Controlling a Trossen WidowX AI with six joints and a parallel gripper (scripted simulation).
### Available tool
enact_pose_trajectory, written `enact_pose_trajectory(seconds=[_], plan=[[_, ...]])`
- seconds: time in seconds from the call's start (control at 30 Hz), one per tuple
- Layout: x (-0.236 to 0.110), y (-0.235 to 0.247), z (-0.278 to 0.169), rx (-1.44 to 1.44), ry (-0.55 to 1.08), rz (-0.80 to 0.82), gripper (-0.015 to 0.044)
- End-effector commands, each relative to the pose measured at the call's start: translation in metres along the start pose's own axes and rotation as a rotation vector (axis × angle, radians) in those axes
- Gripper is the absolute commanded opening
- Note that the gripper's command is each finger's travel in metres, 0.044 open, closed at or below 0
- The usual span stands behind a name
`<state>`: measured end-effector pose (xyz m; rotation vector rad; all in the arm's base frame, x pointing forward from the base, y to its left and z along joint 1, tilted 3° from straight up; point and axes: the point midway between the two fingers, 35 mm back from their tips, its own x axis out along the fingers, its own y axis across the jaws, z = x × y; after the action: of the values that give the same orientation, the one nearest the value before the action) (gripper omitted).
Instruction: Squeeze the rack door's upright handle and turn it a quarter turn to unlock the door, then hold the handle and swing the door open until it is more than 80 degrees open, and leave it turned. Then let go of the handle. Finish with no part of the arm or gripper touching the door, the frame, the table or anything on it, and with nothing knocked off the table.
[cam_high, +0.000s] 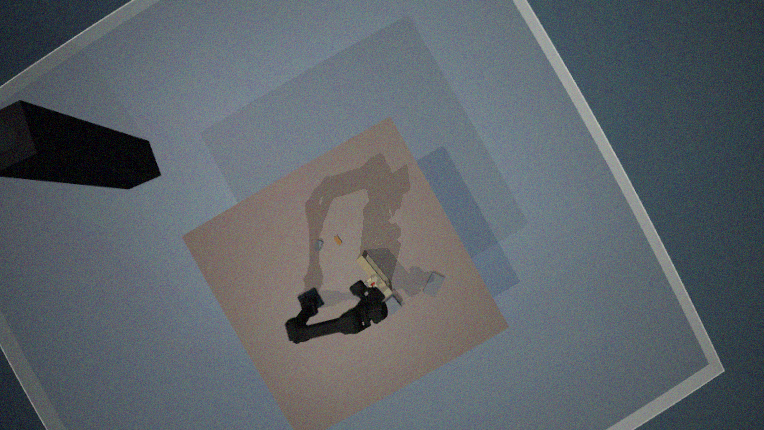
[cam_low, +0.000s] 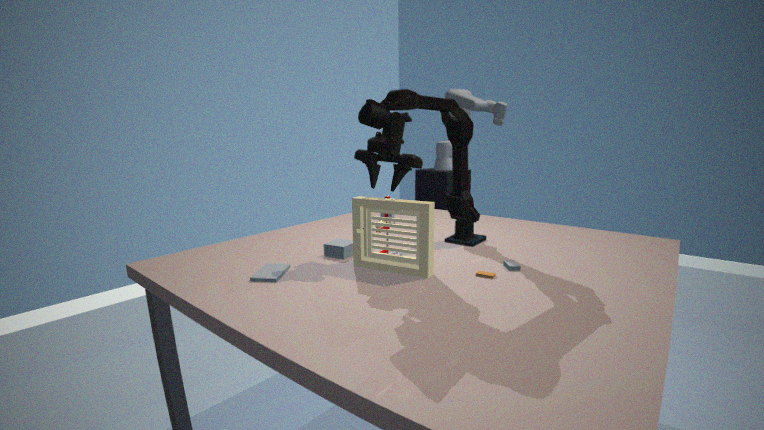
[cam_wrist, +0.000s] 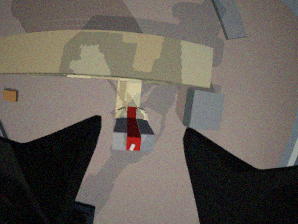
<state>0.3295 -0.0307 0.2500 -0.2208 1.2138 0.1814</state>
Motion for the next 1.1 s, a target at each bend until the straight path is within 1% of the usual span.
enact_pose_trajectory(seconds=[0.0,0.17,0.37,1.07], plan=[[-0.001,0.0,-0.006,-0.013,0.074,0.036,0.0289],[-0.004,0.001,-0.014,-0.026,0.159,0.078,0.0289],[-0.002,0.001,-0.015,-0.027,0.165,0.079,0.0289],[0.032,0.002,-0.02,-0.034,0.211,0.075,0.0289]])
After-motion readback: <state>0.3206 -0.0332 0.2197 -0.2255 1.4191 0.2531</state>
